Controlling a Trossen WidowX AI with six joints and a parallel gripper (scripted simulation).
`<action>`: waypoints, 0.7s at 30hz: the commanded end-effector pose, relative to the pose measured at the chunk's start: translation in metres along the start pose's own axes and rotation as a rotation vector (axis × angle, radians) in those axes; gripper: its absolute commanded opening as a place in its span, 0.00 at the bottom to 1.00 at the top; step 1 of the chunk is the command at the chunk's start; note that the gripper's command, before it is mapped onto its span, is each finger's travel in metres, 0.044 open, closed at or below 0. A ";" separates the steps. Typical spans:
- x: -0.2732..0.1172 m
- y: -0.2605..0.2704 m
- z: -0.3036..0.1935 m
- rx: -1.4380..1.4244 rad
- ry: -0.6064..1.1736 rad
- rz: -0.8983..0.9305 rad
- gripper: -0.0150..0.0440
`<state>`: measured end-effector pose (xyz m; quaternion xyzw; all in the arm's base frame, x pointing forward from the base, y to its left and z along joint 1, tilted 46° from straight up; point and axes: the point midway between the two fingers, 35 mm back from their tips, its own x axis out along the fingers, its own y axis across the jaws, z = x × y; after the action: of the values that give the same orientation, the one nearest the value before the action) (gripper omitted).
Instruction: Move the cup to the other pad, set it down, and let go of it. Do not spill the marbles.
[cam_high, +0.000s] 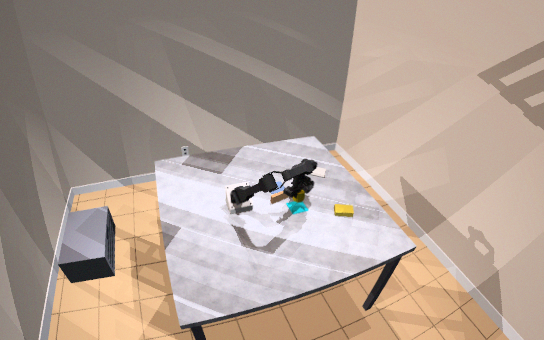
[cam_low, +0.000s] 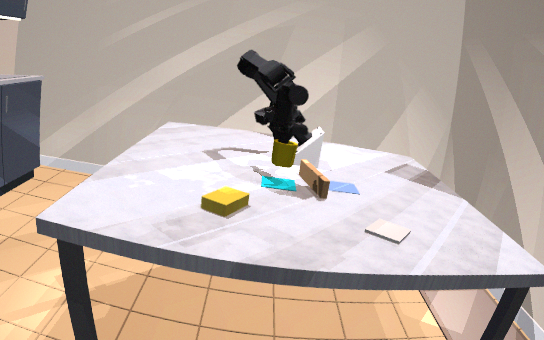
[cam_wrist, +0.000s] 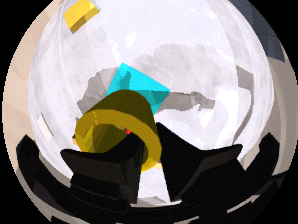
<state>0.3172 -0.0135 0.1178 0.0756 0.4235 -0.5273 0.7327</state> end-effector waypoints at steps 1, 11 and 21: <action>0.004 -0.001 0.000 -0.006 -0.004 -0.001 0.25; 0.018 0.000 0.001 -0.006 -0.004 -0.001 0.25; 0.032 -0.001 0.001 -0.006 -0.004 -0.001 0.25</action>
<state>0.3201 -0.0339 0.0984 0.0757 0.4231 -0.5273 0.7330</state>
